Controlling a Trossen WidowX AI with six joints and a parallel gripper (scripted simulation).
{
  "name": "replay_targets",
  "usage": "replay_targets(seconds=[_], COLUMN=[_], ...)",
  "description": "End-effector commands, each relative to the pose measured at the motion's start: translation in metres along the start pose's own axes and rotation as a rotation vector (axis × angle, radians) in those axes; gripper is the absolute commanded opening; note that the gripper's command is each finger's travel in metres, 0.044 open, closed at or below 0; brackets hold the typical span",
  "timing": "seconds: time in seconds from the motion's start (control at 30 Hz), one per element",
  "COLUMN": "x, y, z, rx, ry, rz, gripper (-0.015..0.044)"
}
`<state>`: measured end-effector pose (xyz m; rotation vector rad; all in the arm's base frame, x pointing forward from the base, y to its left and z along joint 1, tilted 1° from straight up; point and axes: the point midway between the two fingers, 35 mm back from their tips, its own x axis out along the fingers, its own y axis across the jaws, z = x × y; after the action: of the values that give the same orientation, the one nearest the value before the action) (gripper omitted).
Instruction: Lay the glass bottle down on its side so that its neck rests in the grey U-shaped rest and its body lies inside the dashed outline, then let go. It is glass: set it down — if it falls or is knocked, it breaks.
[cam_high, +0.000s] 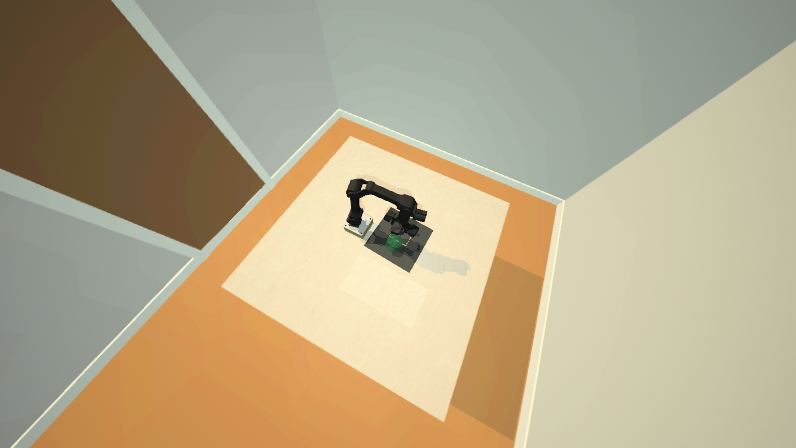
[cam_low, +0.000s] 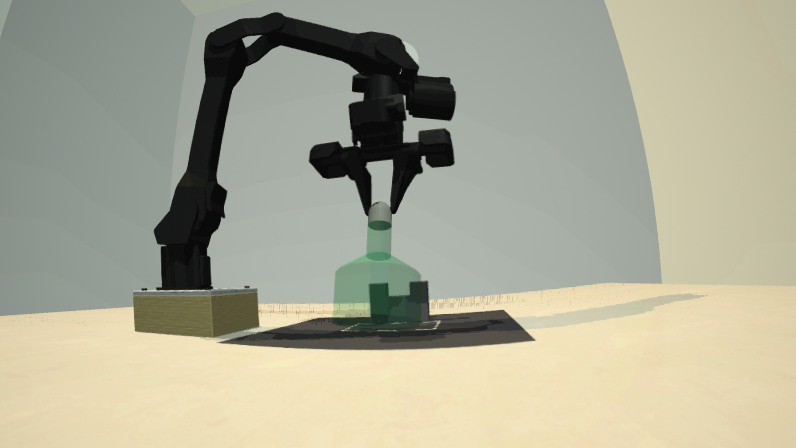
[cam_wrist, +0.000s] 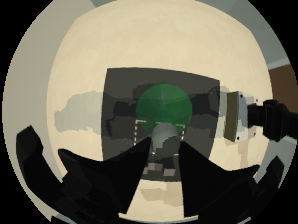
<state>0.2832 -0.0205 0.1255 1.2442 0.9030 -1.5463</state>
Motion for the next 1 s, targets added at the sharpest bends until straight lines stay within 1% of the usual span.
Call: replay_targets(seconds=[0.0, 0.97], x=[-0.002, -0.004], y=[0.000, -0.001], z=[-0.010, -0.027], rx=[-0.002, 0.009], ry=[0.010, -0.053], rz=[0.000, 0.002], gripper=[0.0116, 0.0116])
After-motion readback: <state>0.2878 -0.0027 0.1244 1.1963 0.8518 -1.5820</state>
